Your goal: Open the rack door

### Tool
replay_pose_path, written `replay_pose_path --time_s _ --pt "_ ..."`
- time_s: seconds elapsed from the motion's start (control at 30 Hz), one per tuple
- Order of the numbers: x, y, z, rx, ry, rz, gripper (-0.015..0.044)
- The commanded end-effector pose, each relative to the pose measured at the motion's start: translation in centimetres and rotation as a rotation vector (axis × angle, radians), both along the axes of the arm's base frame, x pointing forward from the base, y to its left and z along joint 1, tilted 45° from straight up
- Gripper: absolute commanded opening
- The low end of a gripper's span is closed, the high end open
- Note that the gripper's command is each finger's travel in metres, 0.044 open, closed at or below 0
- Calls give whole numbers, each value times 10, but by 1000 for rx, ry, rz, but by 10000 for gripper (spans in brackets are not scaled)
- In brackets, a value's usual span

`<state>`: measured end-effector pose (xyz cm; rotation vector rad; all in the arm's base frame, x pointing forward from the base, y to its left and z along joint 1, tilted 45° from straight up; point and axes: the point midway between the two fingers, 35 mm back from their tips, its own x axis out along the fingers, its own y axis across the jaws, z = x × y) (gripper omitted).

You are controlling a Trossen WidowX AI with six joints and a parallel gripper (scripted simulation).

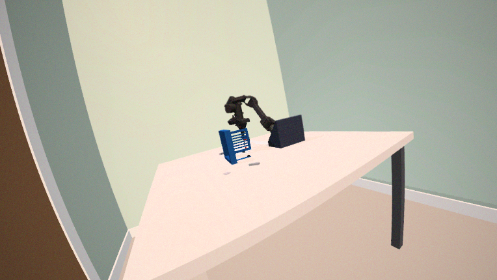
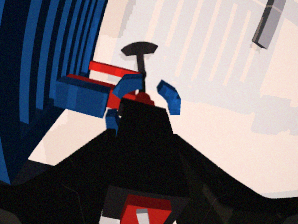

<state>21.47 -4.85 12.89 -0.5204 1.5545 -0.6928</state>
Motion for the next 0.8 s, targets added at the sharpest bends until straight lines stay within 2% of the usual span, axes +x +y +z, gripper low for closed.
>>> replay_pose_path --time_s 0.0,0.37,0.7,0.77 --pt "1 -3 3 -1 23 25 20" --pt "1 -3 3 -1 23 25 20" --pt "1 -3 3 -1 23 25 282" --pt "1 -3 3 0 23 26 292"
